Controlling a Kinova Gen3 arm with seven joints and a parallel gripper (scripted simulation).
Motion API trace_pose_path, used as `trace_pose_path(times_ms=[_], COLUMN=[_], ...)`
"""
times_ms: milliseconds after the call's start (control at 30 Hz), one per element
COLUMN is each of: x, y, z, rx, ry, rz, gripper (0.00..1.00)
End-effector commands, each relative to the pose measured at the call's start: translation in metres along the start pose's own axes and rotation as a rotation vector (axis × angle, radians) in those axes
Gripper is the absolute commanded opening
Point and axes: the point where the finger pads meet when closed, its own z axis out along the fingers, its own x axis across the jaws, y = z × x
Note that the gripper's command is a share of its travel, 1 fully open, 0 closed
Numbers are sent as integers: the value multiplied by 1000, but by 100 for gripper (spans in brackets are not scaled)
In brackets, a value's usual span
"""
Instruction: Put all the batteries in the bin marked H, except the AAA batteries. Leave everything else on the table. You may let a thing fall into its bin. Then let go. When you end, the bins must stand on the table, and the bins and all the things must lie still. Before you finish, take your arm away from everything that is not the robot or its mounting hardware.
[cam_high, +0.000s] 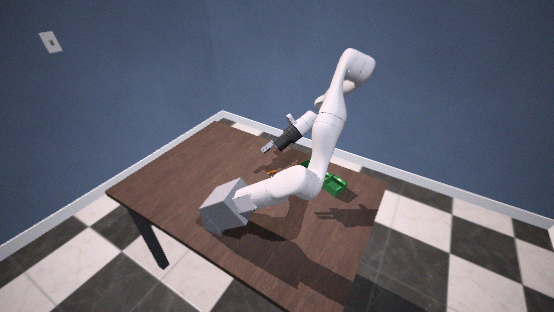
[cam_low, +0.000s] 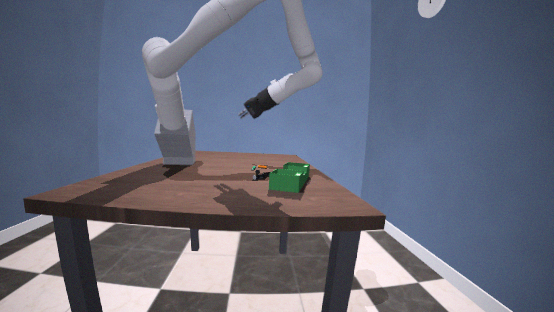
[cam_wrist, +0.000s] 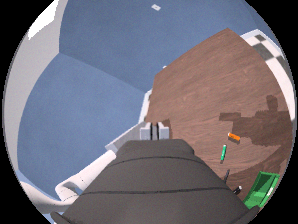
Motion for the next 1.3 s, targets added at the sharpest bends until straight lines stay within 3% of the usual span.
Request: trace_pose_path(times_ms=[0,100,300,367,667,867,933,967,1267], x=[6,-6,-7,-7,8,22,22,26,43], y=[9,27,54,54,76,77,77,75,56], z=[-1,5,2,2,-18,-40,-40,-47,-80], rx=[-40,-125,-289,-289,-545,-704,-704,-761,-996], ry=[-12,33,81,81,154,197,197,215,278], rz=[-42,-163,-375,-375,-716,-921,-921,-1002,-1293], gripper=[31,31,31,31,31,31,31,31,31])
